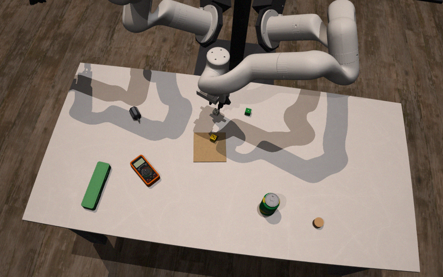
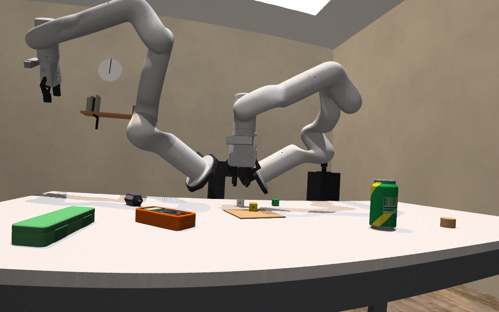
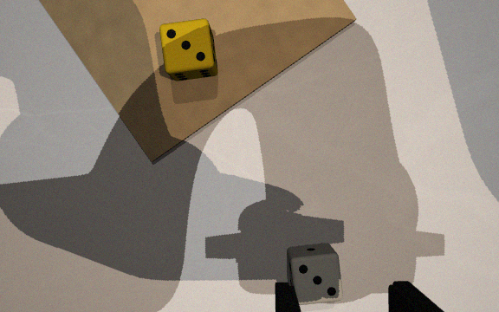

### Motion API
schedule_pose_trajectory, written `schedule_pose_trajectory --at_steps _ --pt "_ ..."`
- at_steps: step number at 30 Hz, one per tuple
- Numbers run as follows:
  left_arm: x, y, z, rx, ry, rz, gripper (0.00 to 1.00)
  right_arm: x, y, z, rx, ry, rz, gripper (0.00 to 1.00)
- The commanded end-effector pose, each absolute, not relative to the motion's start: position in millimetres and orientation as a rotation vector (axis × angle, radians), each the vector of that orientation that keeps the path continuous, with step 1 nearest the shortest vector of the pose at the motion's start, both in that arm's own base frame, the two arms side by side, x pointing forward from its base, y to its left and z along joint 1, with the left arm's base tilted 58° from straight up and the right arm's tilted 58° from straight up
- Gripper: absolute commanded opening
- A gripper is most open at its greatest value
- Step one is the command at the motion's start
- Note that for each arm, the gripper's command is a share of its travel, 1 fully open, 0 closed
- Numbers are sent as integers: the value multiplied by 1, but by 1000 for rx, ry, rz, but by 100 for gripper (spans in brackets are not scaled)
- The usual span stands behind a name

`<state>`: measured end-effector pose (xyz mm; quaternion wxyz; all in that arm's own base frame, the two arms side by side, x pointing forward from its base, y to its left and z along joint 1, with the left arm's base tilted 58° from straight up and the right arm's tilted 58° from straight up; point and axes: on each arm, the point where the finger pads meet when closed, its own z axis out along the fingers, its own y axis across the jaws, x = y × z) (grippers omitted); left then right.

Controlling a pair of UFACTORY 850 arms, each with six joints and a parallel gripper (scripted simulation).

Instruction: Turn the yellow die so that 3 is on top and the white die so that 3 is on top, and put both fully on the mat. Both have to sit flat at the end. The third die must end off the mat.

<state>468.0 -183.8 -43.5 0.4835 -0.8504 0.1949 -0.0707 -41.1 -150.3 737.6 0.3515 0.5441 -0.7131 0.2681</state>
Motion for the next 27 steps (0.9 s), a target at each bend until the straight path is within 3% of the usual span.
schedule_pose_trajectory --at_steps 1,27 --pt "470 -181 -45 -2072 475 -174 43 -41 -150 738 1407 -1844 695 100" --pt "479 -156 -62 -2072 475 -174 43 -41 -150 738 1407 -1844 695 100"
